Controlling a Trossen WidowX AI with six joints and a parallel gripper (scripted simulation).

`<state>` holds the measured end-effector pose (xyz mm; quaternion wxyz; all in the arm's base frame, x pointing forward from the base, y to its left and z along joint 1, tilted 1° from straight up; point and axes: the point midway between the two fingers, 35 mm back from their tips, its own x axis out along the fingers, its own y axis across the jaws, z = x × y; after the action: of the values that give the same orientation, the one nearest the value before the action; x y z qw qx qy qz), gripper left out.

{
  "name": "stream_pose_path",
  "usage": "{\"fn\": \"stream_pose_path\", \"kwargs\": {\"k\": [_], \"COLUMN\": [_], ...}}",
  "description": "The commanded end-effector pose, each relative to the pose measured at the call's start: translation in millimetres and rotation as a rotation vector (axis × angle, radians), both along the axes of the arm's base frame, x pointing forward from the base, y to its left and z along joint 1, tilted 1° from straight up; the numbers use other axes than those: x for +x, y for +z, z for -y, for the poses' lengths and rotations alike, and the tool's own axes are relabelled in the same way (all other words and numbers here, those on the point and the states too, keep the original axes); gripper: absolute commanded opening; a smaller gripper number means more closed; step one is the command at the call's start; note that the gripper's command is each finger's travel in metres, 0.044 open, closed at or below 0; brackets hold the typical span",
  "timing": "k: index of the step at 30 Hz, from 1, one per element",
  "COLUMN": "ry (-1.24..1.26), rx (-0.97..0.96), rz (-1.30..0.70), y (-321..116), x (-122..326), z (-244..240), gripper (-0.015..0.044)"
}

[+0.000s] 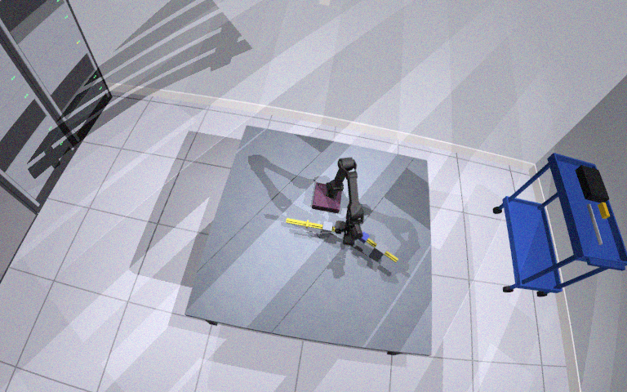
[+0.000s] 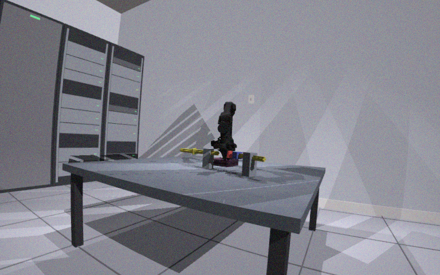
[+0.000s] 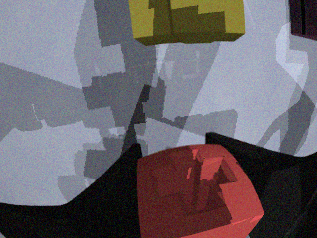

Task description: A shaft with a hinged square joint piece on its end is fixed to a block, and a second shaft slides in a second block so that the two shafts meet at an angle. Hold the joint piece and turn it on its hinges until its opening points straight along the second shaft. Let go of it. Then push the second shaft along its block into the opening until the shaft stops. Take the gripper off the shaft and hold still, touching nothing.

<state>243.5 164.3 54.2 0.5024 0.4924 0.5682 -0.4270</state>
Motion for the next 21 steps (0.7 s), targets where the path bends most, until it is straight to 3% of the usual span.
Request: {"fn": "stream_pose_path", "kwargs": {"k": [1,2,7,10,21], "ry": [-0.002,-0.002,-0.002,-0.002,-0.002], "rx": [-0.001,-0.001,-0.001,-0.001,-0.001], "rz": [0.001,0.001,0.001,0.001,0.001], "y": [0.1,0.1,0.1,0.1,0.1], "x": [0.1,0.1,0.1,0.1,0.1], "z": [0.0,0.0,0.0,0.0,0.0], "gripper": [0.0000,0.0000,0.0131,0.0147,0.0436]}}
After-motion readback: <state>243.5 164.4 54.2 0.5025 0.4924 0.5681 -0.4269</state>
